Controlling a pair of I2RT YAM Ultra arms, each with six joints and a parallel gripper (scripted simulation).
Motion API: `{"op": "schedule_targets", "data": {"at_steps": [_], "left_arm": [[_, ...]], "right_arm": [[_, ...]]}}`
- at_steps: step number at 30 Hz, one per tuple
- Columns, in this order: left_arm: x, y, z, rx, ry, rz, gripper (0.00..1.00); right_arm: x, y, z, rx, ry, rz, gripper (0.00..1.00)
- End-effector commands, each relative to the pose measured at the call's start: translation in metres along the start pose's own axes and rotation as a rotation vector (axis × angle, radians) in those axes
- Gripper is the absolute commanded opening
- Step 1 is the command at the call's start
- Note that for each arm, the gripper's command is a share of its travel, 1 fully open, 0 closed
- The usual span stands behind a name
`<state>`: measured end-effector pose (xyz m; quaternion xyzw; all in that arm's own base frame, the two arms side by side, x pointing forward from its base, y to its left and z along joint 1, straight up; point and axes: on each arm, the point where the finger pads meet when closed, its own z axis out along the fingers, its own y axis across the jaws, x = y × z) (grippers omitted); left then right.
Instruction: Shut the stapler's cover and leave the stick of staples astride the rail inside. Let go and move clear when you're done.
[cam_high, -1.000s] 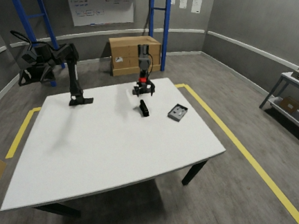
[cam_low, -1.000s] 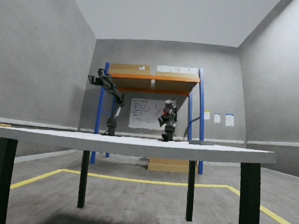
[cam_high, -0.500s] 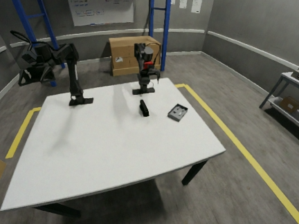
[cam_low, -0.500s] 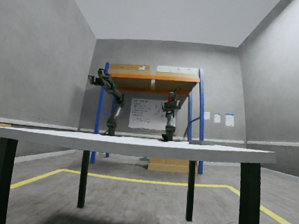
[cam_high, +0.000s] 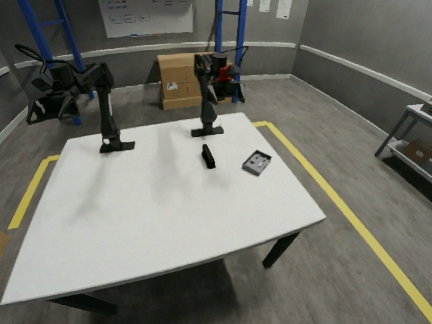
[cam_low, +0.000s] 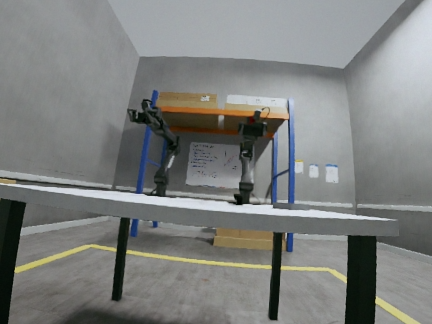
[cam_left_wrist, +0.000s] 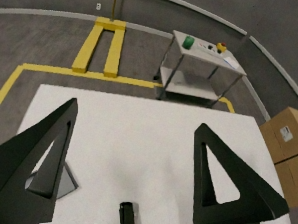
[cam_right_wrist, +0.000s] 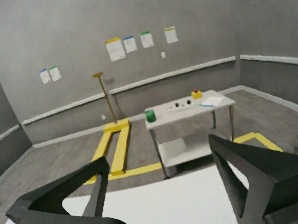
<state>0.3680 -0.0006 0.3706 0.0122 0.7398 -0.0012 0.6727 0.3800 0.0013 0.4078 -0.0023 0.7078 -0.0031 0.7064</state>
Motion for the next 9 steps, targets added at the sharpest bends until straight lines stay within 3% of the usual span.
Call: {"op": "schedule_targets", "data": {"at_steps": [1,9], "left_arm": [[-0.0479,0.0026,0.0082,-0.025,-0.129,-0.028,1.00],[-0.0447,0.0004,0.0105,-0.013,-0.110,-0.015,1.00]], "right_arm": [[-0.0040,-0.0004,0.0006,-0.001,-0.014,0.008,1.00],[-0.0040,-0.0004,0.0006,-0.001,-0.014,0.008,1.00]]}}
